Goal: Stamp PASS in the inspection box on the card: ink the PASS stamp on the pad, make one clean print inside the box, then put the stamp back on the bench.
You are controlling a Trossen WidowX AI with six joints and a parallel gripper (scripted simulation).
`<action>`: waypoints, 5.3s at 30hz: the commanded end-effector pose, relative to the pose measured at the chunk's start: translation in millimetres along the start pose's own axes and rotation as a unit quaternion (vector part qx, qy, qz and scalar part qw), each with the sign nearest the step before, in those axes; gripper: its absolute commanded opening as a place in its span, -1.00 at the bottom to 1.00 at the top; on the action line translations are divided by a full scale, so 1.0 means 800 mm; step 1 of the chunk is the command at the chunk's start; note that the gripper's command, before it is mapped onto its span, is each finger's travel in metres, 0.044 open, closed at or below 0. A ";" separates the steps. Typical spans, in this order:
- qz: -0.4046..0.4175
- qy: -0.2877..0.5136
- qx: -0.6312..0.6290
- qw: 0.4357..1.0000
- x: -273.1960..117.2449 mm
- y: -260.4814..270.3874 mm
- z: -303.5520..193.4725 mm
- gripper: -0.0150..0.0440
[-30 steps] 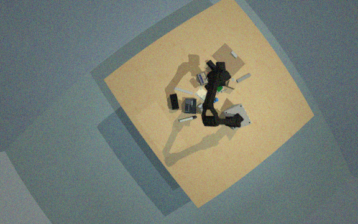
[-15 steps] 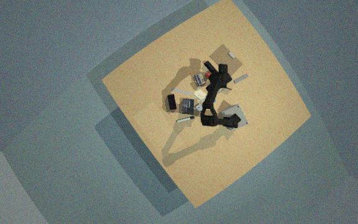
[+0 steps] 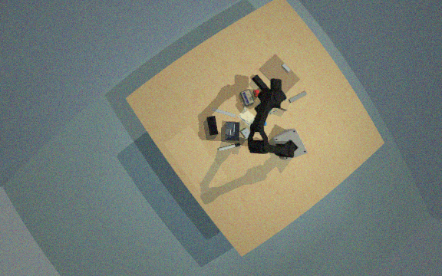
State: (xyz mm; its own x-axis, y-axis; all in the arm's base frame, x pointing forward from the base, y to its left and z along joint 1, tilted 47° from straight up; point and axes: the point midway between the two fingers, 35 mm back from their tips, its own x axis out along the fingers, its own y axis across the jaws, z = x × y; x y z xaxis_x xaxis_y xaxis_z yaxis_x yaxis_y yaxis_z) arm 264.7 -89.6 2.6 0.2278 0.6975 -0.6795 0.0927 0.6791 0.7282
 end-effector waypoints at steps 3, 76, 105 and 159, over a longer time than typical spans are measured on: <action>0.007 -0.002 -0.003 1.000 0.005 0.000 0.000 -0.49; 0.033 -0.001 0.001 0.999 0.036 -0.004 -0.001 -0.49; 0.033 -0.001 0.001 0.999 0.025 -0.004 -0.001 -0.49; 0.019 -0.005 0.192 0.981 -0.039 0.042 0.005 -0.49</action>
State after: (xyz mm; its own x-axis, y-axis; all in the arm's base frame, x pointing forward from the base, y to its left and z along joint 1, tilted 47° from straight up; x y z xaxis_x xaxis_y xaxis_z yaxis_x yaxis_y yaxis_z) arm 263.5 -94.2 43.4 0.2411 0.7188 -0.6521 0.3829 0.5469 0.7445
